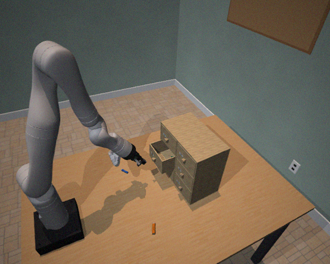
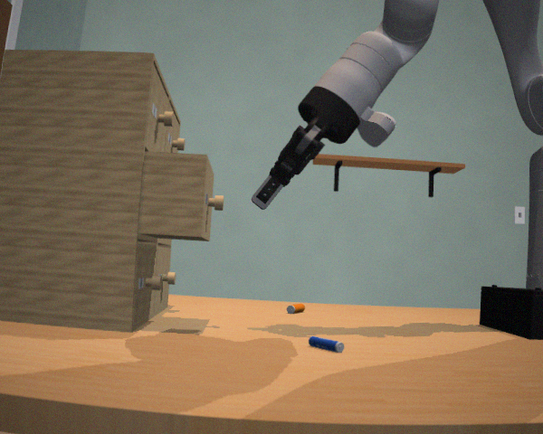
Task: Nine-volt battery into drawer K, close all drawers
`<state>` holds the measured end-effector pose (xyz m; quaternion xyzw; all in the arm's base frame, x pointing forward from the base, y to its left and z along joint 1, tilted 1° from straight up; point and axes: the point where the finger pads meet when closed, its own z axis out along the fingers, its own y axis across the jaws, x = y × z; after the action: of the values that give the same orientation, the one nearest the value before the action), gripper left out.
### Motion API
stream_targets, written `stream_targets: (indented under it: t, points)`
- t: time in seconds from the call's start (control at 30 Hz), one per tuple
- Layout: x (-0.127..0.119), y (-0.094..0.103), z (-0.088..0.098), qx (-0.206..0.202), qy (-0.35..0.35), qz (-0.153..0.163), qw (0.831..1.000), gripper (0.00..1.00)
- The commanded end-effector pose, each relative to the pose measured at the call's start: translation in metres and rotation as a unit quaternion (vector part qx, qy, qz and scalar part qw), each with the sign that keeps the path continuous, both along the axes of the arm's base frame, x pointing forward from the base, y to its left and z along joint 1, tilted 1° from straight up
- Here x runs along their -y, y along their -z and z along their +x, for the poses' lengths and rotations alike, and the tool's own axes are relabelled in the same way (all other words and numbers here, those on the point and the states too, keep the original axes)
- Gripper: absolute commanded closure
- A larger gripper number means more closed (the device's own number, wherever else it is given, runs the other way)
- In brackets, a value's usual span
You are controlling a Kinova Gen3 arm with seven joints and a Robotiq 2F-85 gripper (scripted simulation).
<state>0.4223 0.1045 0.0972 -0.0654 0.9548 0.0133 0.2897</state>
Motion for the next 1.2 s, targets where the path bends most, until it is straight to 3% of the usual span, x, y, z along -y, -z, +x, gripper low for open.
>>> stream_targets:
  t: [0.0,1.17]
  points:
    - [0.0,0.0,0.001,0.001,0.0,0.0,1.0,1.0]
    - [-0.006,0.001,0.047,0.001,0.0,0.0,1.0,1.0]
